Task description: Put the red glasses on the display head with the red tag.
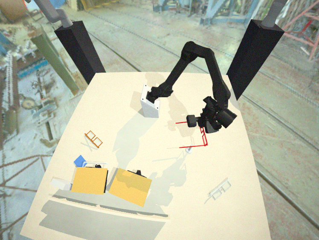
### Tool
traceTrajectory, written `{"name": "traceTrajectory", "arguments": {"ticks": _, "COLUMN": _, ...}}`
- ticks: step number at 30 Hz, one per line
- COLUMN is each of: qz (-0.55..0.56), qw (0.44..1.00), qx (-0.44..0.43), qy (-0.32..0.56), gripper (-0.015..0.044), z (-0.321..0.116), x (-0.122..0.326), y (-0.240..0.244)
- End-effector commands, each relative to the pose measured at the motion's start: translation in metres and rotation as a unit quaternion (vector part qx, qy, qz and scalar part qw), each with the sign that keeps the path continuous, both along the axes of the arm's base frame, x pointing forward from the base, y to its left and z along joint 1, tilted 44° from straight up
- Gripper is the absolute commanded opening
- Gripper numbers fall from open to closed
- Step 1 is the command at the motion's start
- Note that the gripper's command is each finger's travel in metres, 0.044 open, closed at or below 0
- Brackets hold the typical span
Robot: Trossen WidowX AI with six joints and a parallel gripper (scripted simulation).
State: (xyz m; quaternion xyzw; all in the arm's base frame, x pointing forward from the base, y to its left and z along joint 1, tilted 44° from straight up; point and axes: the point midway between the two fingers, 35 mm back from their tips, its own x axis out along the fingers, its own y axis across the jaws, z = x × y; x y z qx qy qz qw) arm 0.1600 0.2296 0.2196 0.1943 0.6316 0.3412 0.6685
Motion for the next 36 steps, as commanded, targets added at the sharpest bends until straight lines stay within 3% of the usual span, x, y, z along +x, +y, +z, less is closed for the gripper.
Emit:
{"name": "traceTrajectory", "arguments": {"ticks": 1, "qz": 0.003, "qw": 1.000, "qx": 0.005, "qy": -0.003, "gripper": 0.0000, "z": 0.010, "x": -0.002, "y": -0.006}}
{"name": "traceTrajectory", "arguments": {"ticks": 16, "qz": 0.043, "qw": 0.996, "qx": -0.013, "qy": -0.072, "gripper": 0.0000, "z": -0.021, "x": 0.049, "y": -0.034}}
{"name": "traceTrajectory", "arguments": {"ticks": 36, "qz": 0.114, "qw": 0.977, "qx": -0.029, "qy": -0.179, "gripper": 0.0000, "z": -0.076, "x": 0.115, "y": -0.110}}
